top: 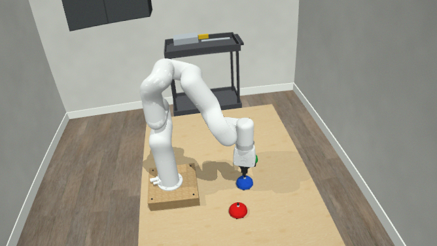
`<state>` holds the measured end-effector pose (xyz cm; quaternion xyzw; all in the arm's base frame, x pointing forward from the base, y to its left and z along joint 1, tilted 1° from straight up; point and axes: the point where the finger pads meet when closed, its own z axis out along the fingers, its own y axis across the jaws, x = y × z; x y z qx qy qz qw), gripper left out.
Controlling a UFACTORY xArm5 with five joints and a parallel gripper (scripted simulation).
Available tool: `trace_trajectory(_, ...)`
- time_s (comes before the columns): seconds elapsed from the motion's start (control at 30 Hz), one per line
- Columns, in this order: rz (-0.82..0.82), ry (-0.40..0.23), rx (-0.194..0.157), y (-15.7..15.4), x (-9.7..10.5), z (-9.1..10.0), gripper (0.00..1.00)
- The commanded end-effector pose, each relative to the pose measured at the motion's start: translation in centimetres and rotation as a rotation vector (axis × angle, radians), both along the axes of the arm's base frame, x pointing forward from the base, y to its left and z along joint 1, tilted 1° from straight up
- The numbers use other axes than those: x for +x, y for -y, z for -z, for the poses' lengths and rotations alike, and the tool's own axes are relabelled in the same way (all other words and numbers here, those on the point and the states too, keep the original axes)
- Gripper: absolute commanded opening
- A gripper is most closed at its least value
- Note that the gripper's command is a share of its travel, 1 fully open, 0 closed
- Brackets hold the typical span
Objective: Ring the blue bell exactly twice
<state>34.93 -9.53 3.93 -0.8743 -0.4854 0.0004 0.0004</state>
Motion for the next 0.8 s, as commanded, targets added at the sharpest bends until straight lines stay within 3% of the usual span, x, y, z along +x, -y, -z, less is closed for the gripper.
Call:
trace_trajectory(0.0, 0.000, 0.007, -0.002, 0.1, 0.2, -1.2, 0.00)
trace_trajectory(0.33, 0.000, 0.007, -0.002, 0.1, 0.2, -3.9, 0.00)
trace_trajectory(0.77, 0.000, 0.007, -0.002, 0.2, 0.2, -5.3, 0.00)
